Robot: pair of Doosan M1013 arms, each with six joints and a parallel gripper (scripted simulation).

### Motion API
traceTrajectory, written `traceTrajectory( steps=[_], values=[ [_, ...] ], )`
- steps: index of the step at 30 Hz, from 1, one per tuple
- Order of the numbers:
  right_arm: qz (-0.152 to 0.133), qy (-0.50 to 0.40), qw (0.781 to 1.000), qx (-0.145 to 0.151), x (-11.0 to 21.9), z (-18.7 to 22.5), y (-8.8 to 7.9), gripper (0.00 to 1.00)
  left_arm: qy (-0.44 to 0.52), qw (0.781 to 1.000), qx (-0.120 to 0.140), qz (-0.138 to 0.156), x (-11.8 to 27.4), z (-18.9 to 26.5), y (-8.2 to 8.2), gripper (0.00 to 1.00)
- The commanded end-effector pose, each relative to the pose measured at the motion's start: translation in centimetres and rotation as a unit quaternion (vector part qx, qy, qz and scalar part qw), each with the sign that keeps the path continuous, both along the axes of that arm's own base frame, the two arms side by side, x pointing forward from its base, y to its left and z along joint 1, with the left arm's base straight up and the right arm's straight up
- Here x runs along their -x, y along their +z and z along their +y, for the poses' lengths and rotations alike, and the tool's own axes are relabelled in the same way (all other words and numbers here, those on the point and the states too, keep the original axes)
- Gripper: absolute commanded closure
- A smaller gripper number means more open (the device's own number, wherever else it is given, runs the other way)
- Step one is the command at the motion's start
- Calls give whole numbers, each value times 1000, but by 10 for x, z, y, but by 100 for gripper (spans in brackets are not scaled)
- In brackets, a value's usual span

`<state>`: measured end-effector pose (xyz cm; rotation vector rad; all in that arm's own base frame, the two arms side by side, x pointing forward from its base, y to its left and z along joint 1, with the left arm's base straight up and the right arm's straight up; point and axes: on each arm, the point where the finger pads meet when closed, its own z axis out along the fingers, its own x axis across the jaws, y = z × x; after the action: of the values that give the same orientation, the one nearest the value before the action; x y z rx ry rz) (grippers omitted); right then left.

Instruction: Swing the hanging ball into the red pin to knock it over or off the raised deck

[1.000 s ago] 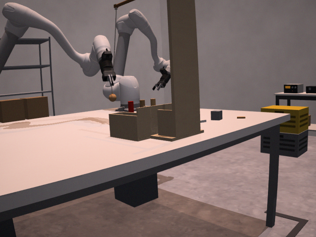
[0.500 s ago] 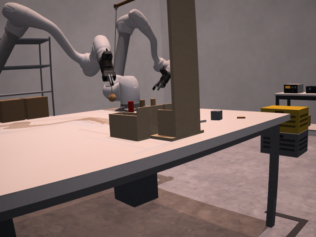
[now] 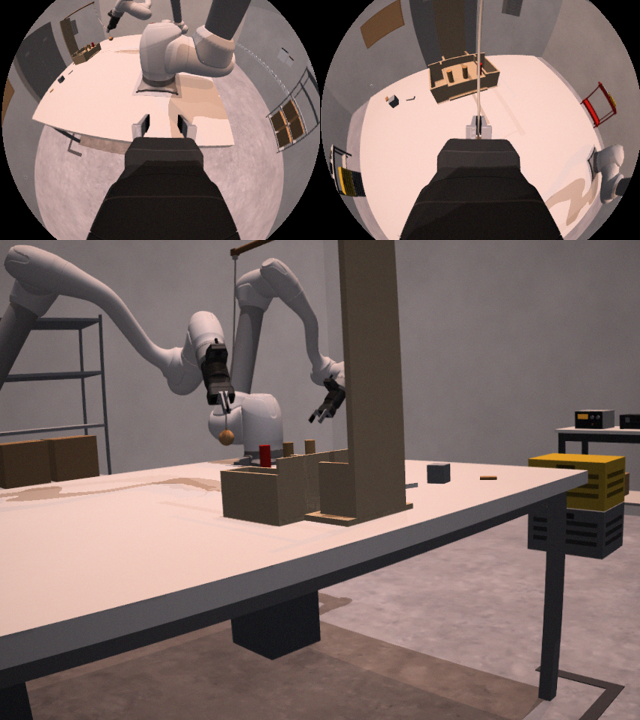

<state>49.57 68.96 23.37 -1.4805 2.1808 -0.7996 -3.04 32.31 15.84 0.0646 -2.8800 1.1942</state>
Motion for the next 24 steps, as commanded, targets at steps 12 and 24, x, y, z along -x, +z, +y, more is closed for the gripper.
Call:
traceTrajectory(
  steps=[12,24],
  values=[
    [0,0,1000,-1,0,0,1,0,0,1000,0,0,0,0,0,0],
    [0,0,1000,-1,12,5,26,0,0,1000,0,0,0,0,0,0]
  ],
)
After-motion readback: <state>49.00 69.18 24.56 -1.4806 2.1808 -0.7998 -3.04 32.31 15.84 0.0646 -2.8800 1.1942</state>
